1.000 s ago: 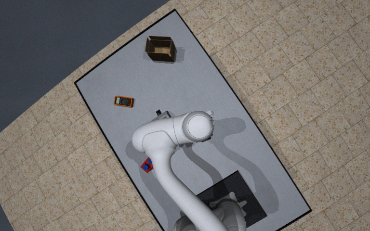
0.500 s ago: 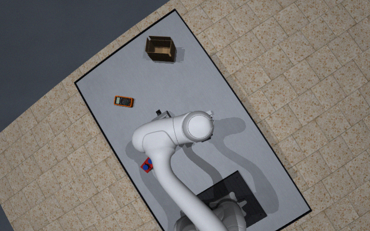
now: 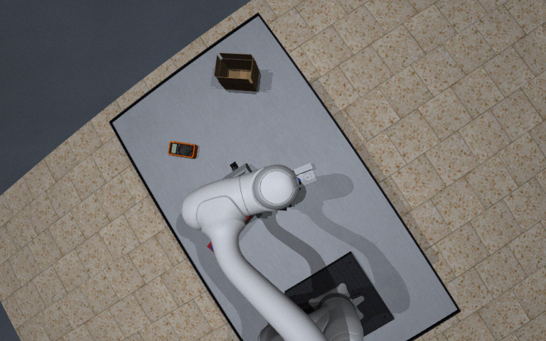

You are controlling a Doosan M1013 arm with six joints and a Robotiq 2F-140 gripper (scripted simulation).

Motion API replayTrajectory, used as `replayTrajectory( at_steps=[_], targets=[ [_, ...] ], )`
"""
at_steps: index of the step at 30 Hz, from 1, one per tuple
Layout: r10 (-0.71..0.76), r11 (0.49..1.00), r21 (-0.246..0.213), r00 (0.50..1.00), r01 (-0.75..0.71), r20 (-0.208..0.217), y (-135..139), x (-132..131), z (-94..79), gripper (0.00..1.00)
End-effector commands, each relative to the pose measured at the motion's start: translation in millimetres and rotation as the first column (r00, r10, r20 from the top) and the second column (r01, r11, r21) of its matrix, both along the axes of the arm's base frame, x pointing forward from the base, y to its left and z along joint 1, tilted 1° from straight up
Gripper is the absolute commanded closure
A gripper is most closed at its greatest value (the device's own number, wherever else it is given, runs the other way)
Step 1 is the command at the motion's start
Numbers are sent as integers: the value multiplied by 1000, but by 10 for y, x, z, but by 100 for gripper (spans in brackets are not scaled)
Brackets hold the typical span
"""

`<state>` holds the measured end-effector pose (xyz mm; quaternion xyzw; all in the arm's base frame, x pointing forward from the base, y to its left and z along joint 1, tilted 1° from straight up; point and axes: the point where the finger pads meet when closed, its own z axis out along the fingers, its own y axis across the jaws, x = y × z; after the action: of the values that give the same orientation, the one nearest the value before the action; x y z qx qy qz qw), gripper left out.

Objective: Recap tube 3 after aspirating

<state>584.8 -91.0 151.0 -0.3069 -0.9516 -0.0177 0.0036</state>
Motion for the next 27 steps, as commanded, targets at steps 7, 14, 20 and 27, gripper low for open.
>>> replayTrajectory(
  at_steps=[7, 14, 20, 27],
  targets=[
    [-598, 802, -24, 802, 597, -6, 569, 331, -121, 90],
    [-795, 606, -28, 606, 795, -9, 899, 486, -193, 90],
    [-795, 606, -26, 606, 795, -8, 1343, 704, -291, 90],
    [-795, 606, -26, 606, 795, -8, 1788, 918, -389, 90]
  ],
)
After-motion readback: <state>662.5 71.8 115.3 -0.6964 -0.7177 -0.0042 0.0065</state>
